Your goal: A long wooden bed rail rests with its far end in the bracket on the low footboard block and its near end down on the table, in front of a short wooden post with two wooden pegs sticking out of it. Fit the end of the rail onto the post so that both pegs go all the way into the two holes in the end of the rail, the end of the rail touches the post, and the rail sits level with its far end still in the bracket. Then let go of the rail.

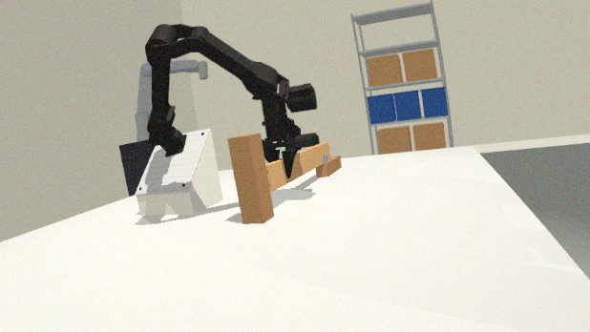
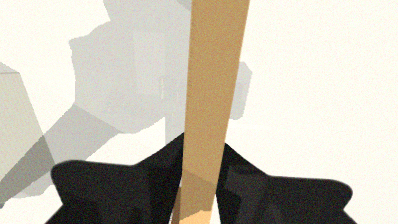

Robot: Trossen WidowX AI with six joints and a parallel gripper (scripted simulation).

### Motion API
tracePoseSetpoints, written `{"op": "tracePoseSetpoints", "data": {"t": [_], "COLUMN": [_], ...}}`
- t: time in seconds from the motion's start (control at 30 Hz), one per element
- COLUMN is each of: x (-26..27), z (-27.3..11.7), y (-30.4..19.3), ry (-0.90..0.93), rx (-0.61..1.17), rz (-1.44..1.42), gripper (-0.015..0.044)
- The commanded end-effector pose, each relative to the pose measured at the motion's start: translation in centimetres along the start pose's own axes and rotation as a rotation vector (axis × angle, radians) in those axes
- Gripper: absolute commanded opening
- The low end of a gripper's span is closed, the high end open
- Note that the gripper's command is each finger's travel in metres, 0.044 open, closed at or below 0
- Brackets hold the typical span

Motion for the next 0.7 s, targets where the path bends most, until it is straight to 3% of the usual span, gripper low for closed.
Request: {"op": "tracePoseSetpoints", "data": {"t": [0.0,0.67], "x": [0.05,-0.06], "z": [-0.16,-0.04], "y": [0.06,-0.48], "ry": [0.000,0.000], "rx": [-0.004,-0.003], "rz": [-0.002,-0.002], "gripper": [0.0000,0.0000]}}
Point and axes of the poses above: the point midway between the two fingers, 35 mm back from their tips, its own z axis out along the fingers, its own x axis across the jaws, y = z × x, the point moved 8 cm from there along -z, back along the fingers, and after that the axes turned 9 degrees about z, right-handed, at the moved point
